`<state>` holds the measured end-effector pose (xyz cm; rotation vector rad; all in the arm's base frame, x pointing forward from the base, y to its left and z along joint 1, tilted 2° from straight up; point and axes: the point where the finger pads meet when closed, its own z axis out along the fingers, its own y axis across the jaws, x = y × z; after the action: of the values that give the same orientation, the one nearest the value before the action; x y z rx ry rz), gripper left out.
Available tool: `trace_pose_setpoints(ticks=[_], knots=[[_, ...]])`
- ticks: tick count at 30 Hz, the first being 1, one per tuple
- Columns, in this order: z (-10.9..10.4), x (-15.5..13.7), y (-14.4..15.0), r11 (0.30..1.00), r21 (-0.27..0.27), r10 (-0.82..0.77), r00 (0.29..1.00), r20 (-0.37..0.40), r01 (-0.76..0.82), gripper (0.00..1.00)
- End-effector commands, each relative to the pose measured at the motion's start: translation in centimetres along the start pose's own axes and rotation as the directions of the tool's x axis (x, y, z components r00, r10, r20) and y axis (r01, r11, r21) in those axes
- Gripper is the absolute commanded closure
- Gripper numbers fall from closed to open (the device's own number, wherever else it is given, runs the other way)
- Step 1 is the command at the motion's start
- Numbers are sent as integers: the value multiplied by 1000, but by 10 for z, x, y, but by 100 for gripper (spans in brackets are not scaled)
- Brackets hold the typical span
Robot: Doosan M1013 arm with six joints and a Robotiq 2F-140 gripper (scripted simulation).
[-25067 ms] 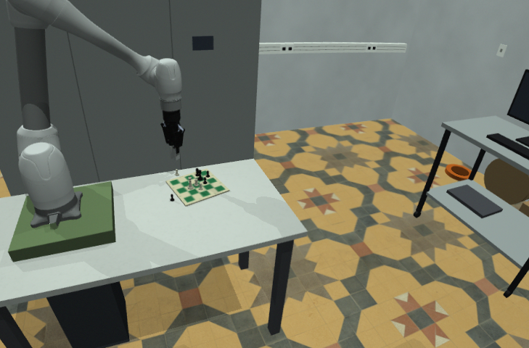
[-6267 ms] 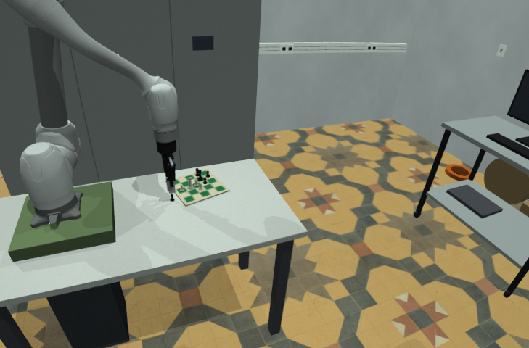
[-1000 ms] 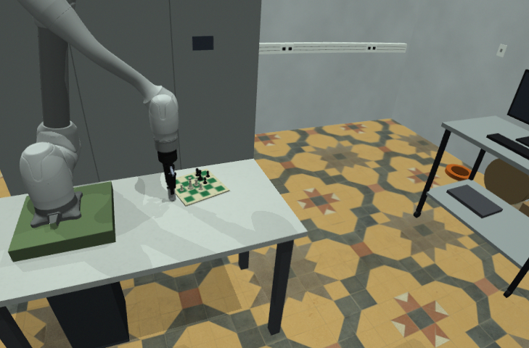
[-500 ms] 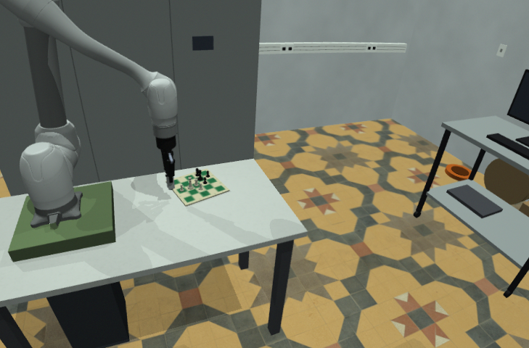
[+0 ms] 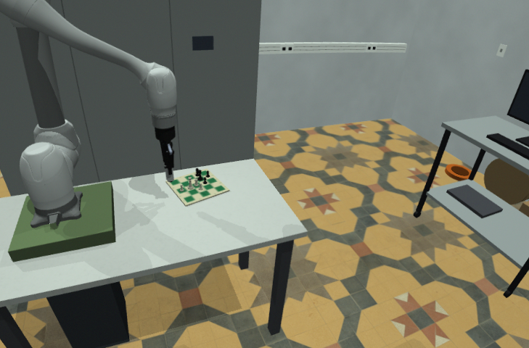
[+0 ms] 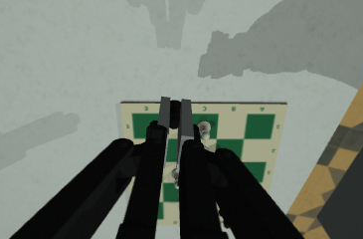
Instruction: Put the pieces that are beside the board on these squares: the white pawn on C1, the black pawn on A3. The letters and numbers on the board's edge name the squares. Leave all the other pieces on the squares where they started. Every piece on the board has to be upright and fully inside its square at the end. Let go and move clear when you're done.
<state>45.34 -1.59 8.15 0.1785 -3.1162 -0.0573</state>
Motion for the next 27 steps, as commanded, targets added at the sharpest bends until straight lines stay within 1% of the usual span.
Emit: trace_pose_setpoints(ticks=[1, 3, 4, 5, 6, 7, 8, 10, 11, 12, 13, 15, 16, 17, 27], knots=[[0, 0, 0, 1000, 0, 0, 1000, 0, 0, 100], [0, -1, 1, 1000, 0, -1, 1000, 0, 1, 100], [-1, -8, 6, 1000, 0, -7, 1000, 0, 7, 100], [-2, -23, 16, 1000, 0, -19, 1000, 0, 19, 100], [-4, -43, 34, 999, 0, -37, 999, 0, 37, 100], [-4, -43, 34, 999, 0, -37, 999, 0, 37, 100], [-6, -67, 56, 998, 0, -58, 998, 0, 58, 100], [-6, -67, 56, 998, 0, -58, 998, 0, 58, 100], [-7, -89, 81, 997, 0, -79, 997, 0, 79, 100], [-7, -89, 81, 997, 0, -79, 997, 0, 79, 100], [-7, -107, 104, 995, 0, -97, 995, 0, 97, 100], [-7, -107, 104, 995, 0, -97, 995, 0, 97, 100], [-7, -119, 120, 994, 0, -109, 994, 0, 109, 100], [-7, -124, 128, 993, 0, -114, 993, 0, 114, 100], [-7, -125, 130, 993, 0, -115, 993, 0, 115, 100]])
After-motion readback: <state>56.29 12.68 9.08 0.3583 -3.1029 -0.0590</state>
